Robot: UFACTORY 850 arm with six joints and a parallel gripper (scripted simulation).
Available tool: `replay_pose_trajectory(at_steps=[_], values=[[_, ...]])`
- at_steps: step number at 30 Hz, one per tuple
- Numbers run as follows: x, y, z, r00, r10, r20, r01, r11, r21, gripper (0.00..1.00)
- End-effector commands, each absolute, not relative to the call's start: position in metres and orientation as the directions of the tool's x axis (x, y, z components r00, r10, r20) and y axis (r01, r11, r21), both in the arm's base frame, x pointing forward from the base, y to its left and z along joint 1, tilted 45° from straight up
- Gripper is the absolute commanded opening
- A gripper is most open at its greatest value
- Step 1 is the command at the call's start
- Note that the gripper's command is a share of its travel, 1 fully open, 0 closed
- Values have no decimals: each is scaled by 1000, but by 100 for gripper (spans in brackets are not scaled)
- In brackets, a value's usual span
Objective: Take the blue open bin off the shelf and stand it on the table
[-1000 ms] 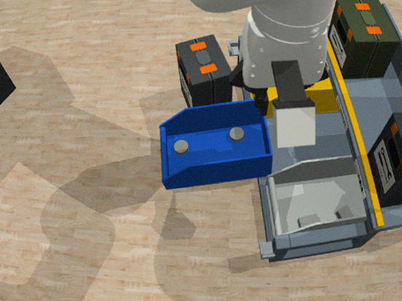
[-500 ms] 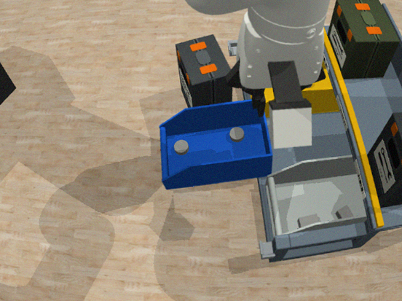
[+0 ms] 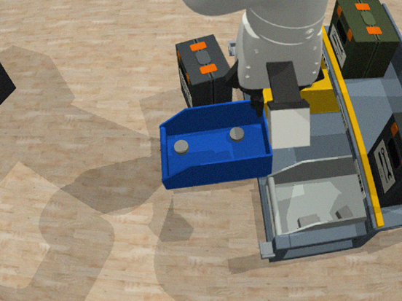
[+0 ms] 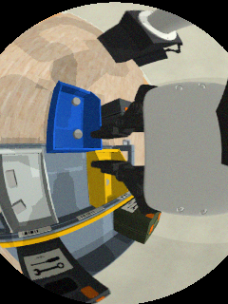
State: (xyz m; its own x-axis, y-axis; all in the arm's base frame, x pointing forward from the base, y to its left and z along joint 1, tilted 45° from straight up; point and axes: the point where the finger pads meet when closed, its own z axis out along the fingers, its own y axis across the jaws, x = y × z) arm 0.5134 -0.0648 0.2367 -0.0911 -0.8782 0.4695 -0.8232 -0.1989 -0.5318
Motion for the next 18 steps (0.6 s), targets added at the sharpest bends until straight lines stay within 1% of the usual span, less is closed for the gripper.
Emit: replay_pose_trajectory(at_steps=[1,18], values=[[514,-65,237,-91,-878,469,-823,-199,-533,33],[519,-69,230,-91,-878,469,-823,-199,-533,33]])
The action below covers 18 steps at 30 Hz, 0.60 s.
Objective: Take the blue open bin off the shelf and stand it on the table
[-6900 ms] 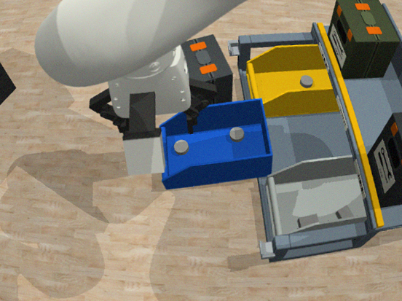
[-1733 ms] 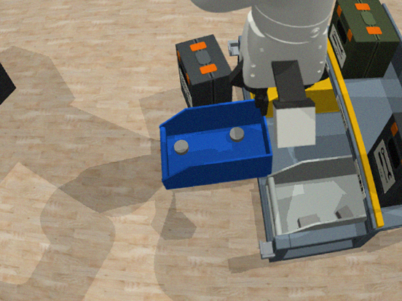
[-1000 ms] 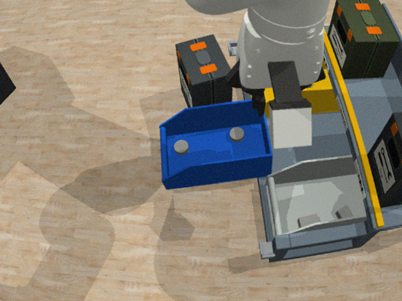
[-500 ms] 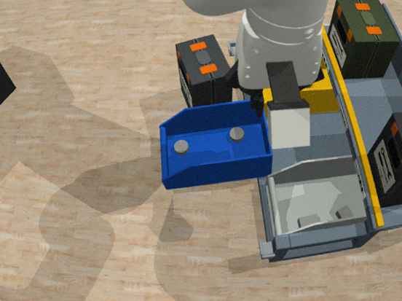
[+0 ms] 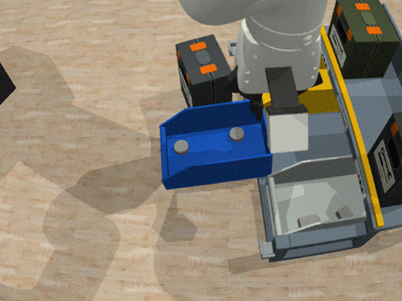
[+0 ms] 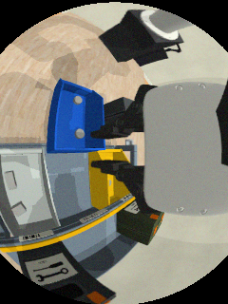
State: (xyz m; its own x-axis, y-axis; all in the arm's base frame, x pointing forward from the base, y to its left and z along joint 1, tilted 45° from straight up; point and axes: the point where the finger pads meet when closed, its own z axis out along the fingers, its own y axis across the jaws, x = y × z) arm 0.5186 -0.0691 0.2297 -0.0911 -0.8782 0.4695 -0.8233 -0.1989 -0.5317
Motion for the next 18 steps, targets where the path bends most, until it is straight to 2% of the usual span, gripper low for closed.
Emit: replay_pose_trajectory(at_steps=[1,18], values=[[519,-69,230,-91,-878,469,-823,-199,-533,33],[524,-73,223,-91,-878,469,-823,-199,-533,33]])
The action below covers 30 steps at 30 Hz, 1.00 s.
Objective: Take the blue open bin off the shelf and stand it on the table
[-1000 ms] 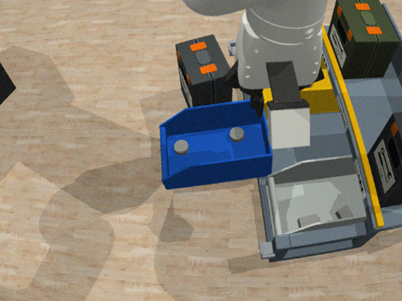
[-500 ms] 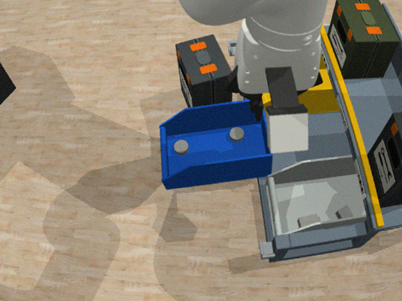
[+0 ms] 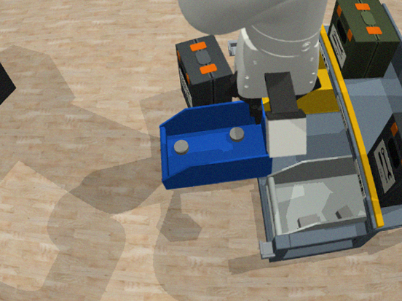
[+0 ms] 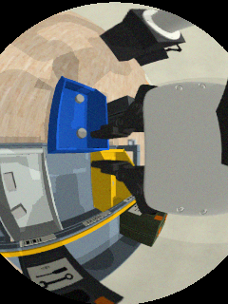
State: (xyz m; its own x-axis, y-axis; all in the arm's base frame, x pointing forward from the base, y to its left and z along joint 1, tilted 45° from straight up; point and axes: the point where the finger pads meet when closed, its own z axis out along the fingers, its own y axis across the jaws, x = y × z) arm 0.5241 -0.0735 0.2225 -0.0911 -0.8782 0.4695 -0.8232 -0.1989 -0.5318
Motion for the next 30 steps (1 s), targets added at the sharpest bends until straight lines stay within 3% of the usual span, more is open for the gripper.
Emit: replay_pose_trajectory(at_steps=[1,30], values=[[524,-73,223,-91,-878,469,-823,-199,-533,33],[535,-82,209,-91,-878,469,-823,-199,-532,33]])
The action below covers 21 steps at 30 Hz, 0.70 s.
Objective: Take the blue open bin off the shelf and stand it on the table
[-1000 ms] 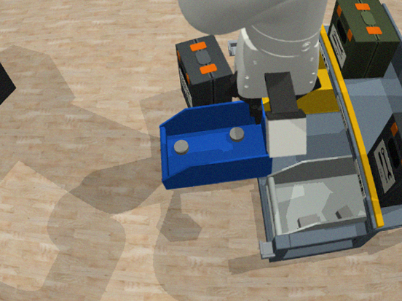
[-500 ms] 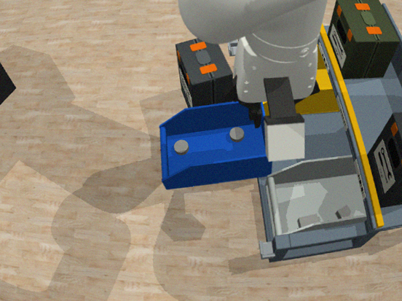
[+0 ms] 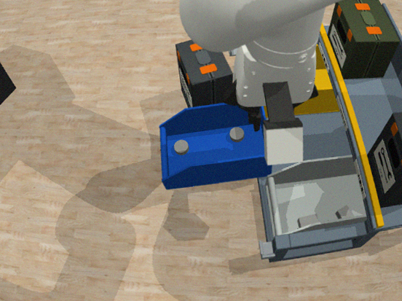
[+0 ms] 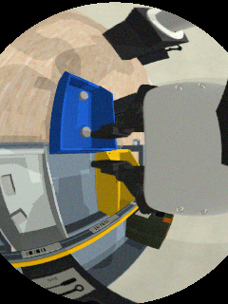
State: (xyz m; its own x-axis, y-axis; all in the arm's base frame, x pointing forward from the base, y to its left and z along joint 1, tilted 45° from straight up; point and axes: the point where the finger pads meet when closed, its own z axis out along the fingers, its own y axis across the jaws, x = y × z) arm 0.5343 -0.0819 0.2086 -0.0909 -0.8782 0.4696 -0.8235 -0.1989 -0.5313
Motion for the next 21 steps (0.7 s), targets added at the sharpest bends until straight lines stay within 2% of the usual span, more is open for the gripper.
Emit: replay_pose_trajectory(at_steps=[1,21], values=[[535,-82,209,-91,-878,469,-823,-199,-532,33],[540,-86,201,-91,-878,469,-823,-199,-532,33]])
